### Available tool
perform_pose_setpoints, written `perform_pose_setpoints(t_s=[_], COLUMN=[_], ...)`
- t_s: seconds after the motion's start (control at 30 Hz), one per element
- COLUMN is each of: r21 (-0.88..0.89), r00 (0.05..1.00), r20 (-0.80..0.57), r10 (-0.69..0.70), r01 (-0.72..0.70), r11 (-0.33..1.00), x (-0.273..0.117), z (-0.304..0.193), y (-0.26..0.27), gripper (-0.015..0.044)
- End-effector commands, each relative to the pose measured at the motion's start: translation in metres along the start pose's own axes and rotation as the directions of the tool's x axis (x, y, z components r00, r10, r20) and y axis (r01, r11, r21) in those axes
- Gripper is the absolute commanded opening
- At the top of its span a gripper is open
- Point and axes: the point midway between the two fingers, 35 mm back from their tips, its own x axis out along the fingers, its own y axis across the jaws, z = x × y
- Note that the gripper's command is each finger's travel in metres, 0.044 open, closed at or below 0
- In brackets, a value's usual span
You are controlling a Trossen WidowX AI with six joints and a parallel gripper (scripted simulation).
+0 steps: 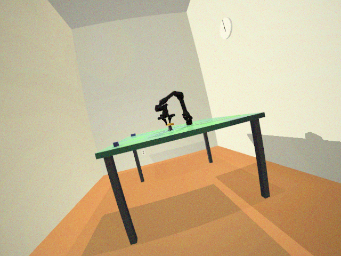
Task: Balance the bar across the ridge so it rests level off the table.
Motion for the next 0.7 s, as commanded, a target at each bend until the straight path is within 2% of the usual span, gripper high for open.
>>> perform_pose_setpoints(t_s=[0.0,0.67], r21=[0.002,0.002], r00=[1.0,1.0], r20=[0.002,0.002], r10=[0.003,0.003], r01=[-0.003,-0.003], r11=[1.0,1.0], x=[0.0004,0.0021], z=[0.0002,0.0002], y=[0.0006,0.0006], gripper=[0.0,0.0])
